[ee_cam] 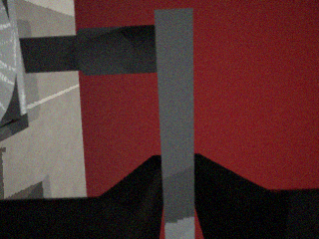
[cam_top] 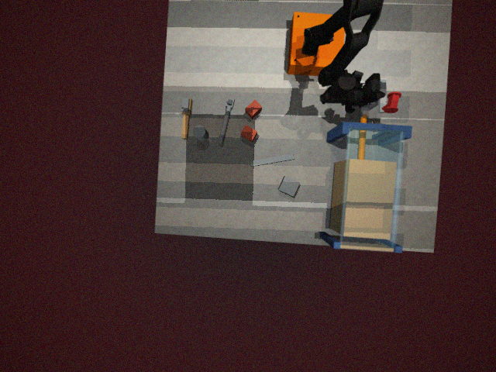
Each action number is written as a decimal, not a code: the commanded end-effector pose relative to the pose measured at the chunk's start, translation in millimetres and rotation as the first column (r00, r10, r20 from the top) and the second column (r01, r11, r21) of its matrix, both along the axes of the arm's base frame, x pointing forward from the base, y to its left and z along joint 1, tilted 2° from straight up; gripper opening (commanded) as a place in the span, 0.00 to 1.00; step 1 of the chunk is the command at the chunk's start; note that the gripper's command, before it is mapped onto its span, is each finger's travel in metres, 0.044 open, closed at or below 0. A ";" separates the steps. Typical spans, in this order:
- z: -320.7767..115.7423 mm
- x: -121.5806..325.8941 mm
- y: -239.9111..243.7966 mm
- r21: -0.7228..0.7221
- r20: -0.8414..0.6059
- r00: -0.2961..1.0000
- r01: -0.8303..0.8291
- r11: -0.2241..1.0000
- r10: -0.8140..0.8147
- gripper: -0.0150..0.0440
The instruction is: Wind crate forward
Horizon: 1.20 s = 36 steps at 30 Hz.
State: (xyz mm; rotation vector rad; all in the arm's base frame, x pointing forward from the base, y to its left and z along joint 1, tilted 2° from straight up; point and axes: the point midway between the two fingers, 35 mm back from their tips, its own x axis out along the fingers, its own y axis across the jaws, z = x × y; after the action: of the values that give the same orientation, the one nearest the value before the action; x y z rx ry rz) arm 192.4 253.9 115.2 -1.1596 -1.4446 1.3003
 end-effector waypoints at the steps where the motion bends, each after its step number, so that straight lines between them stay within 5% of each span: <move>1: -0.6 1.0 0.5 0.004 0.008 1.000 -0.004 1.000 0.004 0.25; 36: -15.9 -0.2 1.2 -0.010 0.011 1.000 -0.004 1.000 0.005 0.25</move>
State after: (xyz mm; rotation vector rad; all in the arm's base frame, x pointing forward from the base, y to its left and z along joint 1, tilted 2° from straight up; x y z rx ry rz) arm 192.0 254.7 100.0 -1.1649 -1.4403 1.3137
